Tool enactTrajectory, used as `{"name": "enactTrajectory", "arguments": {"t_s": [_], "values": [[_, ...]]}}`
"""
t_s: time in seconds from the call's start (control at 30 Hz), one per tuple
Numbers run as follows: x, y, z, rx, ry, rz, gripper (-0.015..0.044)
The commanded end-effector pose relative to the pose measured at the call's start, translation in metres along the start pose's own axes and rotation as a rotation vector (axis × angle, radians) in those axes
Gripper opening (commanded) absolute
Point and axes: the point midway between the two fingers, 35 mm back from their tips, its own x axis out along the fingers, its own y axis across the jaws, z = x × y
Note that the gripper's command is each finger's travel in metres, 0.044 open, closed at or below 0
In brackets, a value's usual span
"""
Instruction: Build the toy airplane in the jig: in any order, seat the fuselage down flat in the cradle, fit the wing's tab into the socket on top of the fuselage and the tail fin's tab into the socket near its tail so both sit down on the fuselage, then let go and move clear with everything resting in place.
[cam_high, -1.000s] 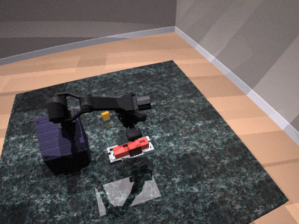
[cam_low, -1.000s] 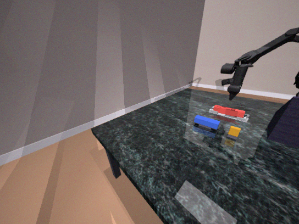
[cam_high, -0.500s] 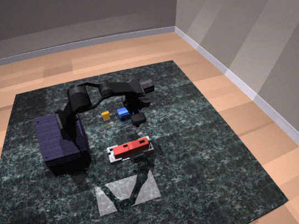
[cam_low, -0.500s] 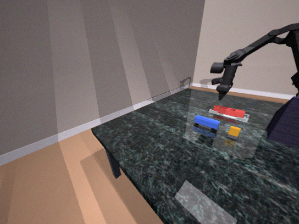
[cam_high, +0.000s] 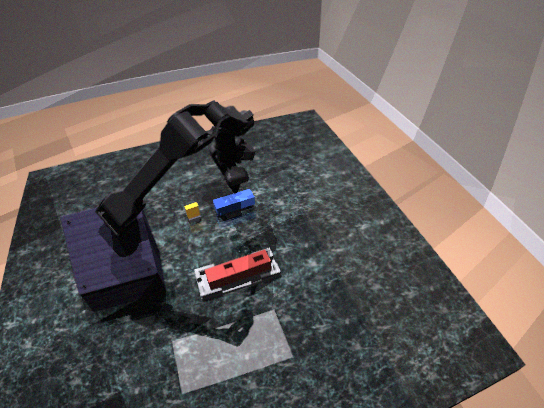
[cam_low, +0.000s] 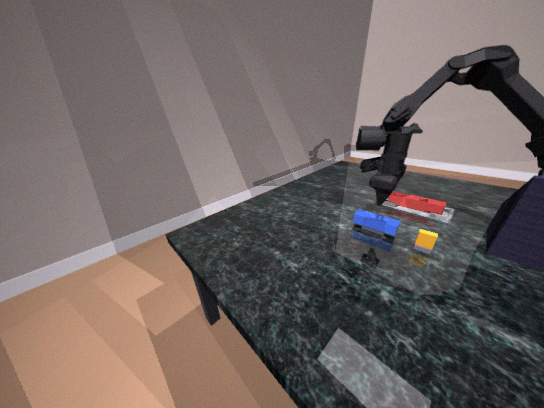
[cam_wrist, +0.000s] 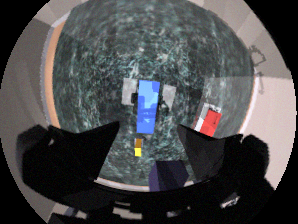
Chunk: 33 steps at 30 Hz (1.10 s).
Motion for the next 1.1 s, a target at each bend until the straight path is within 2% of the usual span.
{"name": "enactTrajectory", "arguments": {"t_s": [0.0, 0.1, 1.07], "values": [[0.013, 0.003, 0.004, 0.024, 0.001, 0.003, 0.044], [0.037, 0.002, 0.003, 0.024, 0.001, 0.001, 0.044], [0.076, 0.002, 0.004, 0.024, 0.001, 0.0, 0.044]]}}
